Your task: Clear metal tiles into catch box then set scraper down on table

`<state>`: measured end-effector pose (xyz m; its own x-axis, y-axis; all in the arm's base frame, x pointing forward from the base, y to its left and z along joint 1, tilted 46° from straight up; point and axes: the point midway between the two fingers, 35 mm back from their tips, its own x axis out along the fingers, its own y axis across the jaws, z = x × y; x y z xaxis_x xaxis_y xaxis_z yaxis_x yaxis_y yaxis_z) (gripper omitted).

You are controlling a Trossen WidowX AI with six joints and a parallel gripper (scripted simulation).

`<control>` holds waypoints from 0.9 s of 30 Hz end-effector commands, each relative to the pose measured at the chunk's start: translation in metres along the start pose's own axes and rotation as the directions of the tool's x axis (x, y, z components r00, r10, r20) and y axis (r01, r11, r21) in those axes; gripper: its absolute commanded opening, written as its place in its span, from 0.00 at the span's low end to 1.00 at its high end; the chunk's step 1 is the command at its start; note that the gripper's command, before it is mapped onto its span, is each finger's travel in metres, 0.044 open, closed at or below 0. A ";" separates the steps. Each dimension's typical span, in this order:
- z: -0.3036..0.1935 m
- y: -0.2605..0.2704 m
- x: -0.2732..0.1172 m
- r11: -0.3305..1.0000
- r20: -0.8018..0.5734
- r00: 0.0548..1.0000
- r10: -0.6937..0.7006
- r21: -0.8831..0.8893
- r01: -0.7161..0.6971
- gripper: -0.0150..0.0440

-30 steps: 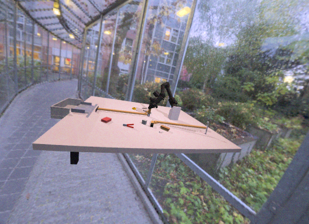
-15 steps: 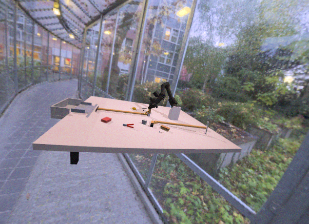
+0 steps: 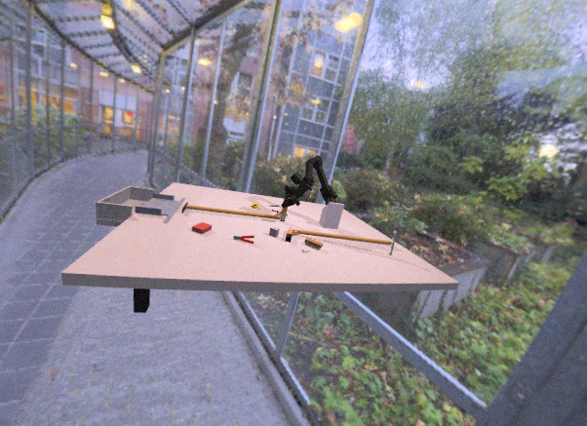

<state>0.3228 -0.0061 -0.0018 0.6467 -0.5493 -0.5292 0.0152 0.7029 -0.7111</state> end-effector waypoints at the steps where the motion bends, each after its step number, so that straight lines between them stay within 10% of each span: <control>1: 0.000 0.000 0.000 1.000 0.000 1.000 0.000 0.000 0.000 0.30; 17: 0.001 0.001 -0.001 1.000 -0.001 1.000 0.002 0.001 -0.002 1.00; 27: 0.013 0.010 -0.020 1.000 -0.016 1.000 0.022 0.007 -0.022 1.00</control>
<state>0.3192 0.0112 0.0020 0.6344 -0.5408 -0.5523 -0.0024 0.7132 -0.7010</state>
